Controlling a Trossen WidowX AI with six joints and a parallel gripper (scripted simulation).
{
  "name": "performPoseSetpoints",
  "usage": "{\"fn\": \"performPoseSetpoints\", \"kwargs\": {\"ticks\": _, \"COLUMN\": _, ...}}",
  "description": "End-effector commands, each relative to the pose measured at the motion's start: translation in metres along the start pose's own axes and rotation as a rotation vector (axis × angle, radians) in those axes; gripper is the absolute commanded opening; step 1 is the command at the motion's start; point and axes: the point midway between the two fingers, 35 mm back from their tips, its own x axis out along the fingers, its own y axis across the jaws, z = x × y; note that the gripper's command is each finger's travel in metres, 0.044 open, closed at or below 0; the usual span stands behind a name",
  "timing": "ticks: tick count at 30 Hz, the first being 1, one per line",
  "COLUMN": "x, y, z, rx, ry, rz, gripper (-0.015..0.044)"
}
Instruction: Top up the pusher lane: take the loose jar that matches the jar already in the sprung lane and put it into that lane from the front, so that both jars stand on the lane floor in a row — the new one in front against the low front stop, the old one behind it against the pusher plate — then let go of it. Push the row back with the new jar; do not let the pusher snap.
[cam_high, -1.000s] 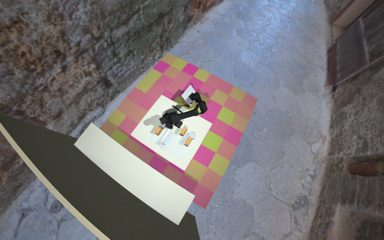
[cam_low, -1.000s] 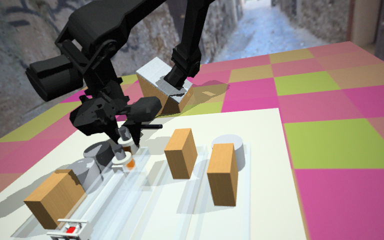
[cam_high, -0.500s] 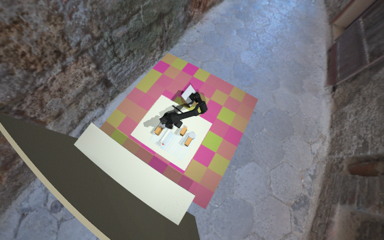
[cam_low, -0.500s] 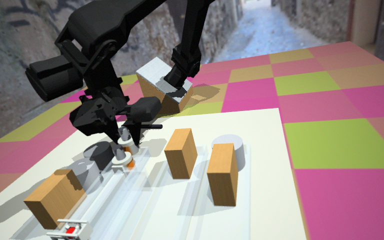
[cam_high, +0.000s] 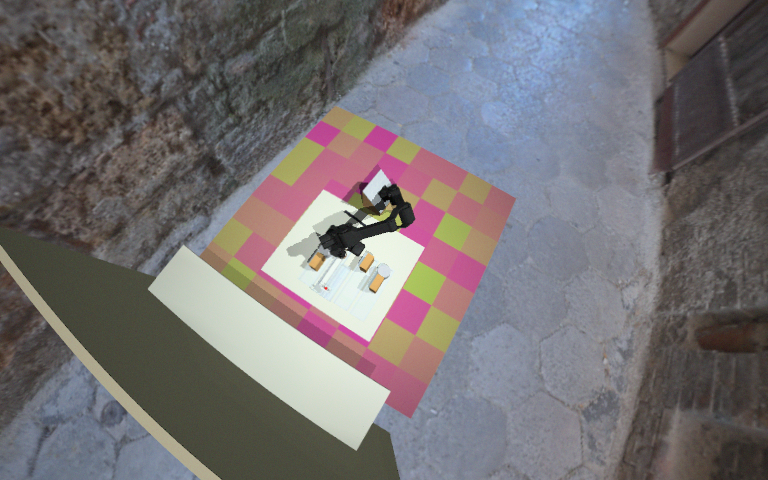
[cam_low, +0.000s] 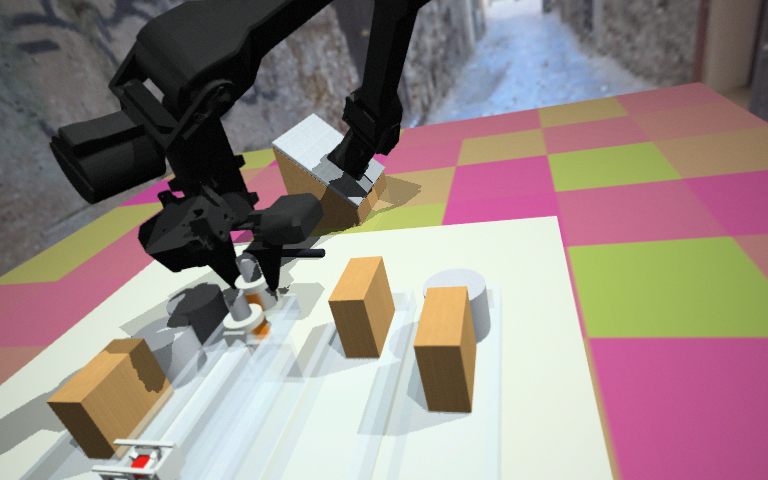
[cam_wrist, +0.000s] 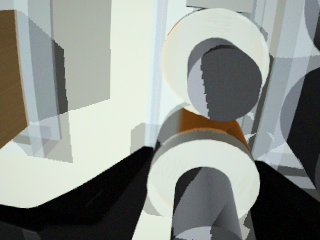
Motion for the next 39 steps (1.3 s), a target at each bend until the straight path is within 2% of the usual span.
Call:
{"fn": "performPoseSetpoints", "kwargs": {"ticks": 1, "x": -0.0016, "y": 0.0035, "z": 0.0079, "rx": -0.018, "ry": -0.021, "rz": 0.008, "gripper": 0.0000}}
{"fn": "performPoseSetpoints", "kwargs": {"ticks": 39, "x": 0.0055, "y": 0.0036, "z": 0.0098, "rx": -0.018, "ry": -0.021, "rz": 0.008, "gripper": 0.0000}}
